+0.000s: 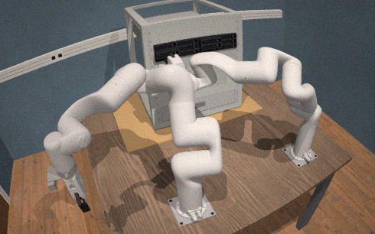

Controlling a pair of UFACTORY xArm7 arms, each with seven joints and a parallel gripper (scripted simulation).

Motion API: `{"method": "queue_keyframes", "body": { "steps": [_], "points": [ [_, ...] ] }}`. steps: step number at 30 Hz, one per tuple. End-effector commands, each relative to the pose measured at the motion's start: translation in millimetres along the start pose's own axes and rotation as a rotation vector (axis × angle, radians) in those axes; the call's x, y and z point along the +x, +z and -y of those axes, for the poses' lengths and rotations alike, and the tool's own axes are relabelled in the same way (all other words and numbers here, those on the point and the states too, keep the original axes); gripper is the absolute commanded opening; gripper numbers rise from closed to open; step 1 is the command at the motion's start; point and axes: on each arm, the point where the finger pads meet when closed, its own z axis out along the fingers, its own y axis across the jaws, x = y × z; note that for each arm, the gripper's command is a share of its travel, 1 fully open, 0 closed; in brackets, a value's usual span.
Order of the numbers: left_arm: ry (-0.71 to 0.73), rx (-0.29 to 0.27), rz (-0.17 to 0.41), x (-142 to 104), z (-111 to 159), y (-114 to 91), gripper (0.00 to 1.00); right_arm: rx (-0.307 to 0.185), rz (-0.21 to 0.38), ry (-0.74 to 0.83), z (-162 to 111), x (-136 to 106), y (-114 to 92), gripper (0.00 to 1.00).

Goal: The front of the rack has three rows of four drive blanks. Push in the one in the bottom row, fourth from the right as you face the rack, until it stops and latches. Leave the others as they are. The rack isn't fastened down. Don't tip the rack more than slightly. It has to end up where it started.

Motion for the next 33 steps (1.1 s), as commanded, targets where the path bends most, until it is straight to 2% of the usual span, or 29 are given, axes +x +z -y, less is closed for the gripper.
{"method": "queue_keyframes", "body": {
  "steps": [1,33],
  "points": [
    [0.0,0.001,-0.004,1.1,0.3,-1.7,1.0,-0.002,0.001,0.003,-2.4,-0.5,0.5,0.0],
    [0.0,0.001,-0.004,1.1,0.3,-1.7,1.0,-0.002,0.001,0.003,-2.4,-0.4,6.5,0.0]
  ]
}}
